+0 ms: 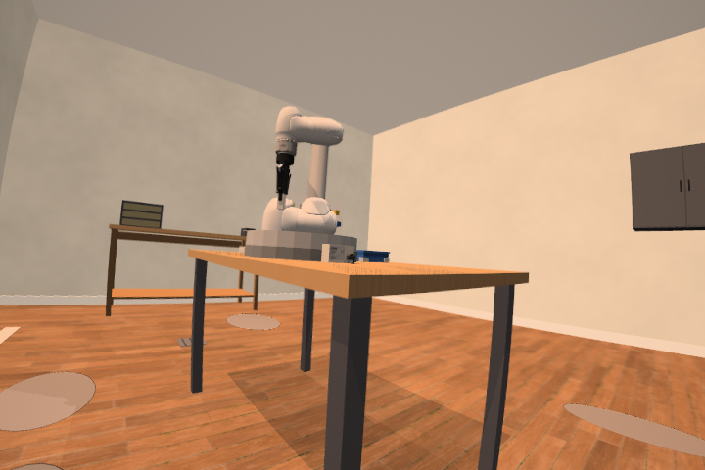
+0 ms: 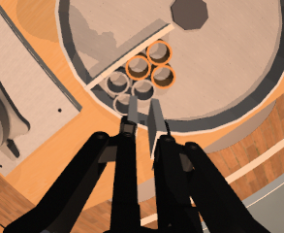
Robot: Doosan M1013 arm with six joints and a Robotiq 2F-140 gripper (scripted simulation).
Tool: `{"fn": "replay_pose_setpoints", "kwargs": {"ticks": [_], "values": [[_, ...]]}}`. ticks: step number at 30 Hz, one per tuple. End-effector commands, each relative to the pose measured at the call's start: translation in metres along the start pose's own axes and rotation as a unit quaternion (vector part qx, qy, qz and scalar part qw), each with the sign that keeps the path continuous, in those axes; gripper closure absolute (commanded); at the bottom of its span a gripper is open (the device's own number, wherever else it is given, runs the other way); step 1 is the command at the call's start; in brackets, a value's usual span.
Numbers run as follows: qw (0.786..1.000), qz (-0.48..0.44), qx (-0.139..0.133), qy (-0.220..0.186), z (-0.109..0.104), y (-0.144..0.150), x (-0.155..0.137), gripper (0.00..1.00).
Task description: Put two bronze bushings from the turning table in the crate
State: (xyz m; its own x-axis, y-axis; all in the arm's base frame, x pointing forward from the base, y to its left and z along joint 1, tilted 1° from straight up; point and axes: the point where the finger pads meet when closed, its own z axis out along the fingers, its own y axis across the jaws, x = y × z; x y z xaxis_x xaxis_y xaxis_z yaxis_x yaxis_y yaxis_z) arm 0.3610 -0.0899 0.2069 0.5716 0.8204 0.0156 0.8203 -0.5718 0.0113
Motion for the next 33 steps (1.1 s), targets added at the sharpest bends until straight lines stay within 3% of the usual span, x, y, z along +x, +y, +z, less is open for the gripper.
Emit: {"fn": "replay_pose_setpoints", "kwargs": {"ticks": [1,18,33], "values": [[1.000,0.000,0.000,0.000,0.0000,0.0000,0.0000,0.90],[1.000,0.013,0.000,0.000,0.0007,0.0003,0.0003,0.90],[0.994,0.113,0.000,0.000,0.0059,0.0029,0.0028,0.90]]}}
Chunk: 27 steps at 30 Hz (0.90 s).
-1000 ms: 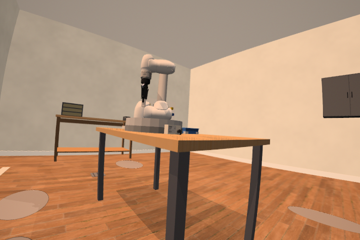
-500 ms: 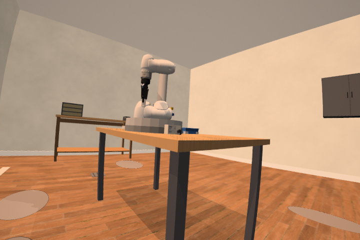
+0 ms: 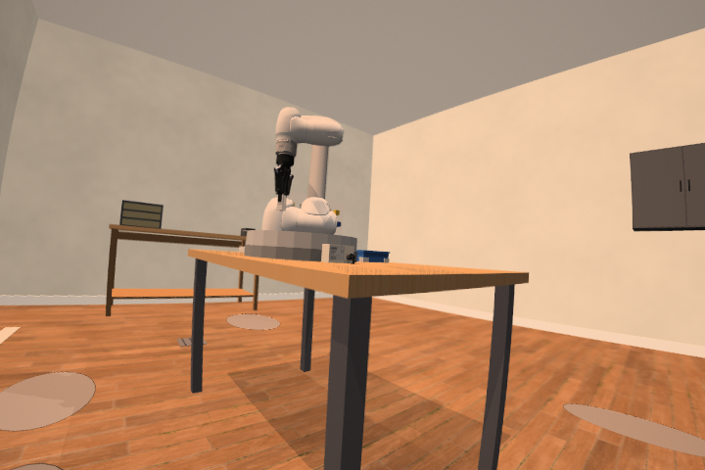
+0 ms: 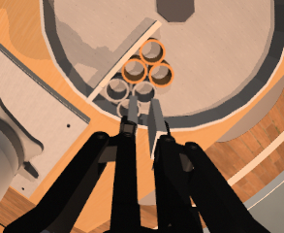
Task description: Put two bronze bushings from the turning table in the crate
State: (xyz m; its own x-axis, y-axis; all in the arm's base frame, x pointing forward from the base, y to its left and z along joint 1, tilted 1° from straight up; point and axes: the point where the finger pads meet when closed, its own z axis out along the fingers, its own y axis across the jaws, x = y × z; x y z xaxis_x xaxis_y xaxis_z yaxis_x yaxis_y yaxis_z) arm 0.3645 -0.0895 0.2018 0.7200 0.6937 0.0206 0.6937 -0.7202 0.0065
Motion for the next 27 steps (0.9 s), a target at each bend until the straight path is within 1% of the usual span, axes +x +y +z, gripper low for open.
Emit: {"fn": "replay_pose_setpoints", "kwargs": {"ticks": [1,8,15,17,21,27], "values": [[1.000,0.028,-0.001,-0.001,0.001,0.000,0.001,0.90],[0.991,0.135,-0.001,-0.001,0.007,0.002,0.005,0.90],[0.967,0.255,-0.001,-0.001,0.014,0.004,0.009,0.90],[0.967,0.255,-0.001,-0.001,0.014,0.004,0.009,0.90],[0.941,0.337,-0.001,-0.001,0.018,0.006,0.013,0.90],[0.904,0.428,-0.001,-0.001,0.023,0.008,0.016,0.90]]}}
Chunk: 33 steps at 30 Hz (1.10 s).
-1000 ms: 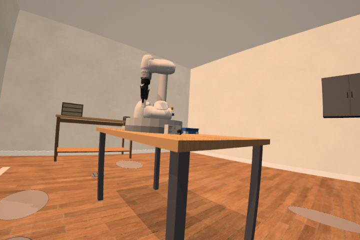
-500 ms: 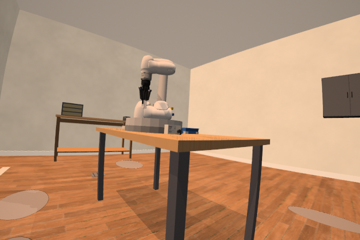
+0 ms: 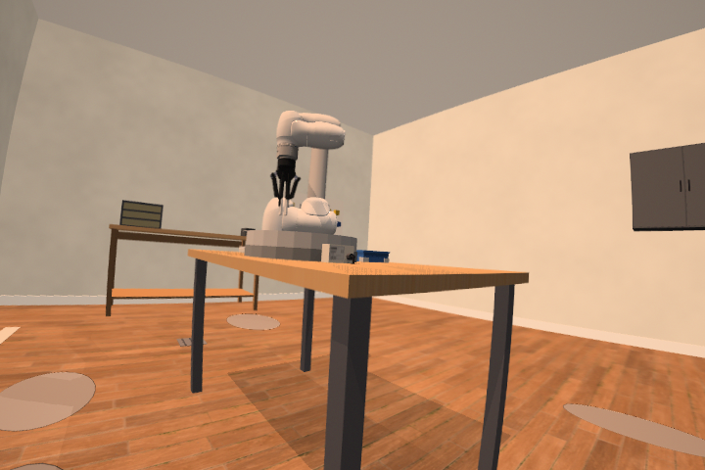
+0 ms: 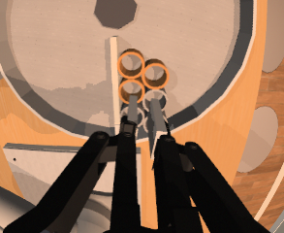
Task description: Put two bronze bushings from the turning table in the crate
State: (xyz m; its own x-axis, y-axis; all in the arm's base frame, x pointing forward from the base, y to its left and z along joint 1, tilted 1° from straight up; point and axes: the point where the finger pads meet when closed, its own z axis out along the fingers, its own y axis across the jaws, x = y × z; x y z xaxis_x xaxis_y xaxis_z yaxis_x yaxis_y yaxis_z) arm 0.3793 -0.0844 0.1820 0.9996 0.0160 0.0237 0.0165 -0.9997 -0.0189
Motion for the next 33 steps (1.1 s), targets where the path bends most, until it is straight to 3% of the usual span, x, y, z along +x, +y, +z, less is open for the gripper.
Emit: {"fn": "replay_pose_setpoints", "kwargs": {"ticks": [1,7,22,24,33], "values": [[0.996,0.083,-0.006,-0.002,0.004,-0.001,0.003,0.90],[0.989,0.150,-0.006,-0.002,0.008,-0.002,0.006,0.90],[0.913,0.408,-0.007,0.000,0.022,-0.005,0.016,0.90],[0.913,0.408,-0.007,0.000,0.022,-0.005,0.016,0.90],[0.831,0.556,-0.006,0.001,0.031,-0.007,0.023,0.90]]}}
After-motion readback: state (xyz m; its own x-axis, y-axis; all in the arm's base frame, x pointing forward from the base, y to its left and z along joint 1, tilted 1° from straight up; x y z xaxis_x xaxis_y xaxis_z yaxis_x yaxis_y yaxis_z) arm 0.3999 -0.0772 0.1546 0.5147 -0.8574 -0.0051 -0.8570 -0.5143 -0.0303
